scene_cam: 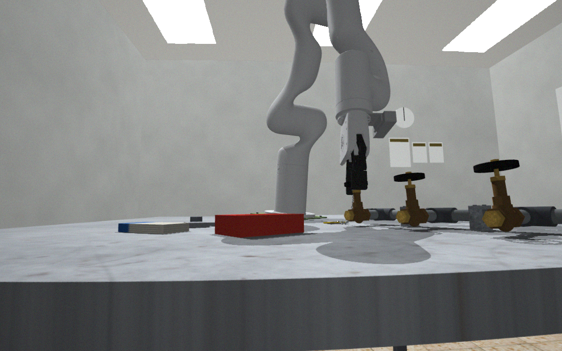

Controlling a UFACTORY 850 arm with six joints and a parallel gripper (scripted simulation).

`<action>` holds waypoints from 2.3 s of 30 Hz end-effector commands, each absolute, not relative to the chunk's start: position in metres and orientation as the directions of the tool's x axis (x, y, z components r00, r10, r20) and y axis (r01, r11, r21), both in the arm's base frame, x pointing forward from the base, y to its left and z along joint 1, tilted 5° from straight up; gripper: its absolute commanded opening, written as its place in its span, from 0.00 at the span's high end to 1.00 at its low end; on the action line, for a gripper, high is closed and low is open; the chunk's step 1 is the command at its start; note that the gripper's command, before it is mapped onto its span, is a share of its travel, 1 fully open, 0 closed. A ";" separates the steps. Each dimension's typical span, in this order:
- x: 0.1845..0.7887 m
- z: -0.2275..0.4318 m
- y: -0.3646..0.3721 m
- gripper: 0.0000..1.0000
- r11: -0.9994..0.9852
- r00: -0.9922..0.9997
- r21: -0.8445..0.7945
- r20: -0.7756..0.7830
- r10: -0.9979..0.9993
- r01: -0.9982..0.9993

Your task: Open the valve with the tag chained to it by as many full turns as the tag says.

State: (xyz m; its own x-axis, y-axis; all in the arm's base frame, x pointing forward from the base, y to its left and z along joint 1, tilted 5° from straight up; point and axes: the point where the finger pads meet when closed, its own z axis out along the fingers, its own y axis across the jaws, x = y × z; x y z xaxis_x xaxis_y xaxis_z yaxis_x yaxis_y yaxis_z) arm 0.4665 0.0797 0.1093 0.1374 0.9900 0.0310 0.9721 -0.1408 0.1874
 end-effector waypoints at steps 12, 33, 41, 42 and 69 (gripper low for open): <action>0.467 0.110 0.080 1.00 -0.133 0.121 0.109 0.105 0.987 0.985; 0.467 0.110 0.080 1.00 -0.133 0.121 0.109 0.105 0.987 0.985; 0.467 0.110 0.080 1.00 -0.133 0.121 0.109 0.105 0.987 0.985; 0.467 0.110 0.080 1.00 -0.133 0.121 0.109 0.105 0.987 0.985; 0.467 0.110 0.080 0.00 -0.133 0.121 0.109 0.105 0.987 0.985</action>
